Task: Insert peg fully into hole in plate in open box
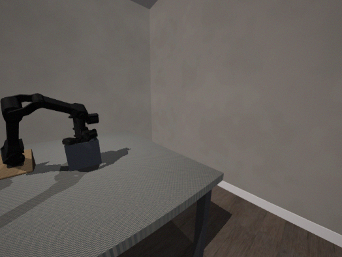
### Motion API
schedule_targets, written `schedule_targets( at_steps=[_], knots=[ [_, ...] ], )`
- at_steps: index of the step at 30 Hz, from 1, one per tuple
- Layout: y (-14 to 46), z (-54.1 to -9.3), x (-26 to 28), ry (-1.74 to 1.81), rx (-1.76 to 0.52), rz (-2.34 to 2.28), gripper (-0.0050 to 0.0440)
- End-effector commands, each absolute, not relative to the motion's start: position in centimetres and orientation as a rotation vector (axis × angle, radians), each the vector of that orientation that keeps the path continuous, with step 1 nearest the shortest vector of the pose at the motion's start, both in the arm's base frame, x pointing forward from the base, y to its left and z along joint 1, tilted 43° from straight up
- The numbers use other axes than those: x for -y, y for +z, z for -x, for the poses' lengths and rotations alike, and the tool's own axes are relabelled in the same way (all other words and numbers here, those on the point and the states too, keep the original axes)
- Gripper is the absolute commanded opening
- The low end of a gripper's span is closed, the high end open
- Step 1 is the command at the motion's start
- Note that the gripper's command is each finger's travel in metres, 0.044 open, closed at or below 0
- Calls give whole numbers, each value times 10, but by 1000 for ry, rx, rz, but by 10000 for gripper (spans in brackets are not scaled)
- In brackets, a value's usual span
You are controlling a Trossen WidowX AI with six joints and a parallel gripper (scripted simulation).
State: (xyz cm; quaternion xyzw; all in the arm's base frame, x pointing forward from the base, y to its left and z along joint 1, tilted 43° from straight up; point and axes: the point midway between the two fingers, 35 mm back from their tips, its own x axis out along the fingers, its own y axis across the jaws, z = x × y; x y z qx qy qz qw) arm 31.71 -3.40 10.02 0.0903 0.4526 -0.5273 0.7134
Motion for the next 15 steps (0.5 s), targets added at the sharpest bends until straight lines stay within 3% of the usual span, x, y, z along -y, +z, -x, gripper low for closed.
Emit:
schedule_targets(
  at_steps=[1,5,15],
  knots=[
    [100,-317,34,-1168,-1003,-200,72],
    [100,-317,34,-1168,-1003,-200,150],
    [100,-317,34,-1168,-1003,-200,150]
  ],
)
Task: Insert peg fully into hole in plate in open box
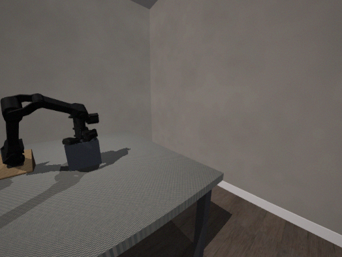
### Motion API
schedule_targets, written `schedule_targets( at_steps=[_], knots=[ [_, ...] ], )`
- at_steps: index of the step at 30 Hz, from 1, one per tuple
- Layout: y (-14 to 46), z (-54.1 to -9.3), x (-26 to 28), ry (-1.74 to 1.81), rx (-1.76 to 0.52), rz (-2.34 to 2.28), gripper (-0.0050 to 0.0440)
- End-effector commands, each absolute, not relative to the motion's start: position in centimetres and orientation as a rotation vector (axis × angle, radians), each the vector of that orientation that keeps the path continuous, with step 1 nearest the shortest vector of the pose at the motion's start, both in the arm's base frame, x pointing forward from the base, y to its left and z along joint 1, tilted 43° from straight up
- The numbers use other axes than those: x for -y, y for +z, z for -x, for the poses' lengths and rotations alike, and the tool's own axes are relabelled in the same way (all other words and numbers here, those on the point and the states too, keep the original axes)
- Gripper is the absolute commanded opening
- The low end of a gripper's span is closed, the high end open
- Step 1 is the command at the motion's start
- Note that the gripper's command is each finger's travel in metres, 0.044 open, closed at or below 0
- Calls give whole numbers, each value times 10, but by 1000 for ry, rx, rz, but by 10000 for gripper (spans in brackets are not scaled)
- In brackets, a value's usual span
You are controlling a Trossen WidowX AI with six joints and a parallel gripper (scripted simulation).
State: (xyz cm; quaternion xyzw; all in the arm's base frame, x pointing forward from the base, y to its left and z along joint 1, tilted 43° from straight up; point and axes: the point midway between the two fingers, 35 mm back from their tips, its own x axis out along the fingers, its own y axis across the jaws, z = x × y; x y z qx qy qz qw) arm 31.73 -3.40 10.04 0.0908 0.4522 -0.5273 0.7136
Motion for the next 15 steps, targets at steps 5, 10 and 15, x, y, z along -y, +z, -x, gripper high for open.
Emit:
schedule_targets(
  at_steps=[5,10,15],
  knots=[
    [102,-317,32,-1167,-1003,-200,150],
    [112,-318,22,-1166,-1003,-200,150],
    [126,-319,9,-1166,-1003,-199,150]
  ],
)
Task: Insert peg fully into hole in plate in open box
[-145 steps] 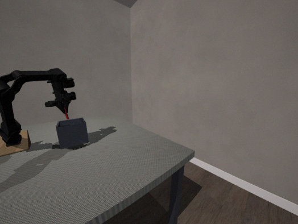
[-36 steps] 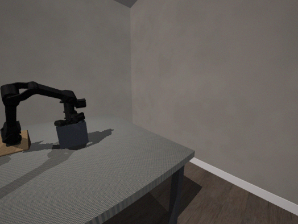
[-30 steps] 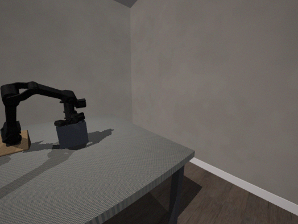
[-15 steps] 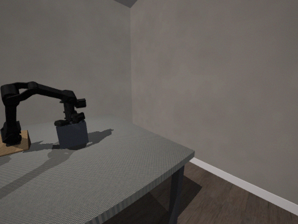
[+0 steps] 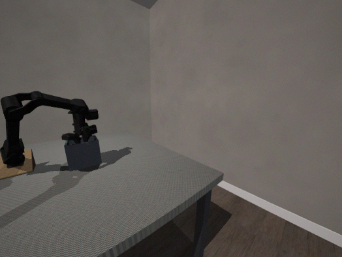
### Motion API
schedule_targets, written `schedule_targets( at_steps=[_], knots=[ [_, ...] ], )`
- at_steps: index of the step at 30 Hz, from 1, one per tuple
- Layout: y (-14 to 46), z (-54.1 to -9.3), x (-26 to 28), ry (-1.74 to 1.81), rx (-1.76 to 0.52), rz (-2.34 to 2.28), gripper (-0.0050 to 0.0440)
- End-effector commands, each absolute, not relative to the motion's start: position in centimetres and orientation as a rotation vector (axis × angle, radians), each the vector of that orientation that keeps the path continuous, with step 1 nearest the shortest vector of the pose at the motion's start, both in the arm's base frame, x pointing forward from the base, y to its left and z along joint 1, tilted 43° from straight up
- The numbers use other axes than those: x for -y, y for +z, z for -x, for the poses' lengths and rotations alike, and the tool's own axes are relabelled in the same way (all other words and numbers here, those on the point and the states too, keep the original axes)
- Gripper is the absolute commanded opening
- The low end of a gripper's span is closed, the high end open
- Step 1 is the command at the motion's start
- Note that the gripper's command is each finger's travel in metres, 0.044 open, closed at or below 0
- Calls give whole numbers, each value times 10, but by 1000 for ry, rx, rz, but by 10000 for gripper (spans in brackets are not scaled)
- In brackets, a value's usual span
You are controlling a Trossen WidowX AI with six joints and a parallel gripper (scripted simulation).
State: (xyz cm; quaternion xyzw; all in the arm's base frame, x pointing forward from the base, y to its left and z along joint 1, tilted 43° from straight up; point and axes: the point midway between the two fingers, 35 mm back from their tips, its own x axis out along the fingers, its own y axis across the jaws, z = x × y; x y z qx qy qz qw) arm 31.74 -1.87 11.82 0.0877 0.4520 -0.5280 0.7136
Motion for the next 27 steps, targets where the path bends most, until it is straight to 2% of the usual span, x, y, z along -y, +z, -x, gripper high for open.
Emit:
schedule_targets(
  at_steps=[1,13,18,20,27],
  knots=[
    [129,-319,6,-1165,-1003,-198,150],
    [157,-315,-18,-1166,-1000,-193,150],
    [161,-315,-20,-1166,-1000,-193,270],
    [161,-315,-20,-1166,-1000,-193,270],
    [166,-315,-23,-1167,-1000,-193,438]
  ],
)
